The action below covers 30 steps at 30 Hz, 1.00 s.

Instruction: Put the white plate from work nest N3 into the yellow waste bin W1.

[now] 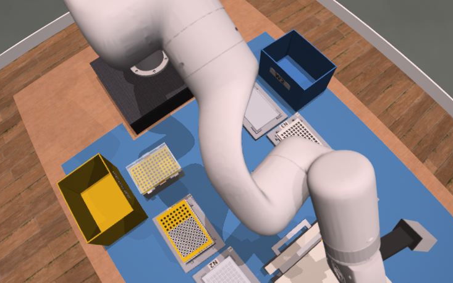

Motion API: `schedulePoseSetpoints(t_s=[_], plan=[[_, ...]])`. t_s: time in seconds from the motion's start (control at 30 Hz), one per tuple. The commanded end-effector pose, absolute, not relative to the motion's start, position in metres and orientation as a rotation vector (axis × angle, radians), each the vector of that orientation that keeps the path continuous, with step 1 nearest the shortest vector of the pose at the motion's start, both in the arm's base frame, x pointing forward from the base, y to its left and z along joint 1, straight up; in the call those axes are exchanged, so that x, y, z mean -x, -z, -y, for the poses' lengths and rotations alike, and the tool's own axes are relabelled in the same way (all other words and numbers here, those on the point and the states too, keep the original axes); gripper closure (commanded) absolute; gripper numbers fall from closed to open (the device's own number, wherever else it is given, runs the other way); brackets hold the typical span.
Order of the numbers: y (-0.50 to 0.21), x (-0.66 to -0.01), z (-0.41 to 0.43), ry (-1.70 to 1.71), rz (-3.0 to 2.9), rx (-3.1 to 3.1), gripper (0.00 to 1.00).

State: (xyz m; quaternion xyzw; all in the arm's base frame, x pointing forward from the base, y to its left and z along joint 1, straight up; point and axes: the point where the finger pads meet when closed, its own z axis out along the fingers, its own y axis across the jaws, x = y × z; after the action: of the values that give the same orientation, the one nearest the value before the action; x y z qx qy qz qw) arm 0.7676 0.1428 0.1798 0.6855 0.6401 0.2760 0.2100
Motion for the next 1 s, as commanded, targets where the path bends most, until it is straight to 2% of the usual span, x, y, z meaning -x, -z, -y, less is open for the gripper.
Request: schedulePoseSetpoints(t_s=[0.0, 0.53, 0.97], plan=[[-0.184, -0.769, -0.143, -0.774, -1.776, -1.903, 0.0], [-0.184, -0.769, -0.143, -0.774, -1.776, -1.903, 0.0], [-0.195, -0.717, -0.128, -0.682, -1.574, -2.256, 0.0]])
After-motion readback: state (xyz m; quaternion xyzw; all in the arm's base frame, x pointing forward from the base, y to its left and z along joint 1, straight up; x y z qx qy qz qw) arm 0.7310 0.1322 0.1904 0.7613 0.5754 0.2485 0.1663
